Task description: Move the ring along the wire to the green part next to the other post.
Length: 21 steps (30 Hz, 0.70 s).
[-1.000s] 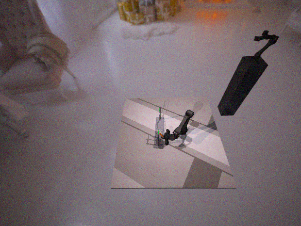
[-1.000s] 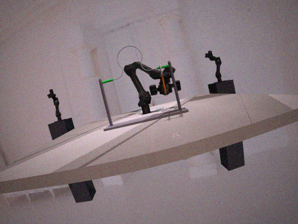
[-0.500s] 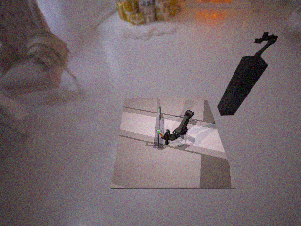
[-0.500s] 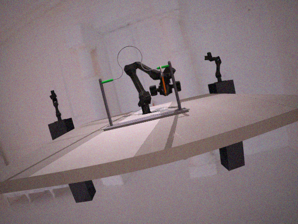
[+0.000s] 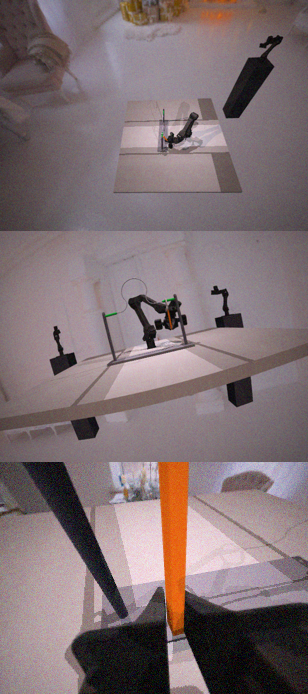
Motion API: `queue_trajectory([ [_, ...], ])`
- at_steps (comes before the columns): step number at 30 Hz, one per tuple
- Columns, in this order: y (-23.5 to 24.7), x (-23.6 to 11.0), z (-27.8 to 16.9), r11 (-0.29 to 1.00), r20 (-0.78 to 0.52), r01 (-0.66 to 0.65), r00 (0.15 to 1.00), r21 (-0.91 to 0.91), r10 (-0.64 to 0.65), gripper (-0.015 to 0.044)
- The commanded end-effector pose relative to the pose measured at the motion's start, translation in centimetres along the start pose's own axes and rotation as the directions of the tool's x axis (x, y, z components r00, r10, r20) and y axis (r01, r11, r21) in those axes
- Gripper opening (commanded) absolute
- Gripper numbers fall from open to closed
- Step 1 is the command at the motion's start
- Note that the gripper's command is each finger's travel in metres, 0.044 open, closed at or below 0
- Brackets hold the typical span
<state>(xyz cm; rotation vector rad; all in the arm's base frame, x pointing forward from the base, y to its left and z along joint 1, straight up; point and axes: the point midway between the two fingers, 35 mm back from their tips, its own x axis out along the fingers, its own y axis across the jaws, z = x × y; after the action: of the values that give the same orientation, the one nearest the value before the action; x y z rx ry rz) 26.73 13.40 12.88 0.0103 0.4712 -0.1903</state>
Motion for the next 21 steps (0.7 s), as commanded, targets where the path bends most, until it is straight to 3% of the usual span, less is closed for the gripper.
queue_trajectory([
  [1, 0.0, -0.1, 0.0, 1.000, 0.000, 0.000, 1.000, 0.000, 0.000, 0.0139],
  [2, 0.0, -0.2, 0.0, 1.000, -0.001, 0.000, 1.000, 0.001, 0.000, 0.0160],
  [21, 0.0, -5.0, -0.1, 1.000, -0.004, 0.002, 1.000, 0.003, -0.002, 0.0160],
])
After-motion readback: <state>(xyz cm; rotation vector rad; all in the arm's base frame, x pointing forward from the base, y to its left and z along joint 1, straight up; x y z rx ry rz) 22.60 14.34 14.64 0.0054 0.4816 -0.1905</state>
